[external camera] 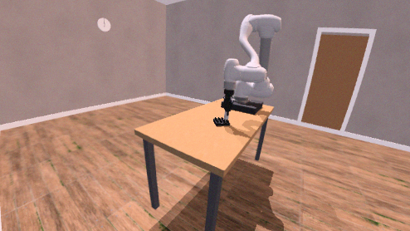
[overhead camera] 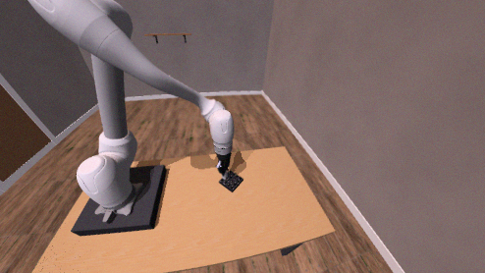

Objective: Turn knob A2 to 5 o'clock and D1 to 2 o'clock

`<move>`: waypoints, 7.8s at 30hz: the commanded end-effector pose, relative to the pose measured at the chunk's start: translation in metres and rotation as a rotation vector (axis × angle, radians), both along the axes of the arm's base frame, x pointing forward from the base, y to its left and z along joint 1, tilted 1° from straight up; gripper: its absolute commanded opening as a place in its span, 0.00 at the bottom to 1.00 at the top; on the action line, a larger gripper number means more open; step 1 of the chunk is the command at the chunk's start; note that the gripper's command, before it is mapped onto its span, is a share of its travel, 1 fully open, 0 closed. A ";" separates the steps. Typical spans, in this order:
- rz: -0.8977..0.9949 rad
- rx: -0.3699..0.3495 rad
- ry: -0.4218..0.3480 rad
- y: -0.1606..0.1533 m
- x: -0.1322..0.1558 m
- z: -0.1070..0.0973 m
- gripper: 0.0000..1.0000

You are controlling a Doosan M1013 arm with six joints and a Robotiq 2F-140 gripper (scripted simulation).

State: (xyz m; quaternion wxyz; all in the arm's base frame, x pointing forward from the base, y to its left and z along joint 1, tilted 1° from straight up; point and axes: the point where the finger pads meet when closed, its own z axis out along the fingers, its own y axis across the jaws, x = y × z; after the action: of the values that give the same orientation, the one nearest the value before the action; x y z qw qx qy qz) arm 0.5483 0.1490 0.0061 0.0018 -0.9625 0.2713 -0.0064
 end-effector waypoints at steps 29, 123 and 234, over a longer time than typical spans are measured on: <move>-0.034 0.001 0.000 0.000 0.000 0.000 0.05; -0.321 0.004 0.000 -0.015 0.009 0.042 0.12; -0.174 0.003 0.000 -0.073 0.042 0.015 0.12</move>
State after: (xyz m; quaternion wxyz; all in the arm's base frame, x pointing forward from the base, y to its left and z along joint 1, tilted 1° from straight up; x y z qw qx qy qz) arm 0.5905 0.0758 0.0207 0.0023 -0.9352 0.3542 -0.0062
